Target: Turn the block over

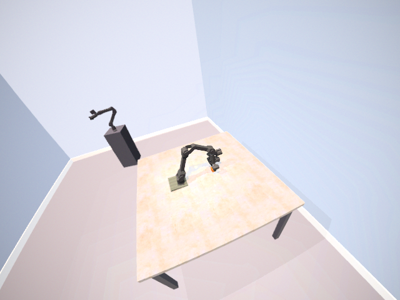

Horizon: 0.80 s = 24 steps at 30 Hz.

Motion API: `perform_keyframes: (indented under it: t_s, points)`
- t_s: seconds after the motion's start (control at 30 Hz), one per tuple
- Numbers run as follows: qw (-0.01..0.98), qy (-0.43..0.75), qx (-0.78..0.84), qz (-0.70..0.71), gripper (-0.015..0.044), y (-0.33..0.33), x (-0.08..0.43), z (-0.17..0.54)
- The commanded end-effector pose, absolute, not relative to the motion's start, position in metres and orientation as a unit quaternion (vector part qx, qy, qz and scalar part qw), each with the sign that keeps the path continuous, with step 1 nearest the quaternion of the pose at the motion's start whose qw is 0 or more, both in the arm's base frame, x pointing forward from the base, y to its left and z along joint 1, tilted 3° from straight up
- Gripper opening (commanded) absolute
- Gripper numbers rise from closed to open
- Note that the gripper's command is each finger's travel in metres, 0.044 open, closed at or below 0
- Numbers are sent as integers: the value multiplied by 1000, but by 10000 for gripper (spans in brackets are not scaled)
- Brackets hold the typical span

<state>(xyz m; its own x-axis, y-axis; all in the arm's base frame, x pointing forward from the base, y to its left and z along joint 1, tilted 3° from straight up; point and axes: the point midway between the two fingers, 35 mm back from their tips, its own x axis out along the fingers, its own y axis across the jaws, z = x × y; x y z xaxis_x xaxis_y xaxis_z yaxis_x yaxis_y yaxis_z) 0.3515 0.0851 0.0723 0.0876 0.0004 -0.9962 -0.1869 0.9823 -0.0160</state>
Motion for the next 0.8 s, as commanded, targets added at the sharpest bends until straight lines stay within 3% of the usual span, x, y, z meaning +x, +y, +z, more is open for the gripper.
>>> perform_keyframes:
  t_s: [0.0,0.2,0.77]
  points:
    - [732,674,-73,65,335,84,350,69]
    - [732,674,-73,65,177,84,350,69]
    - [732,674,-73,65,64,84,350,69]
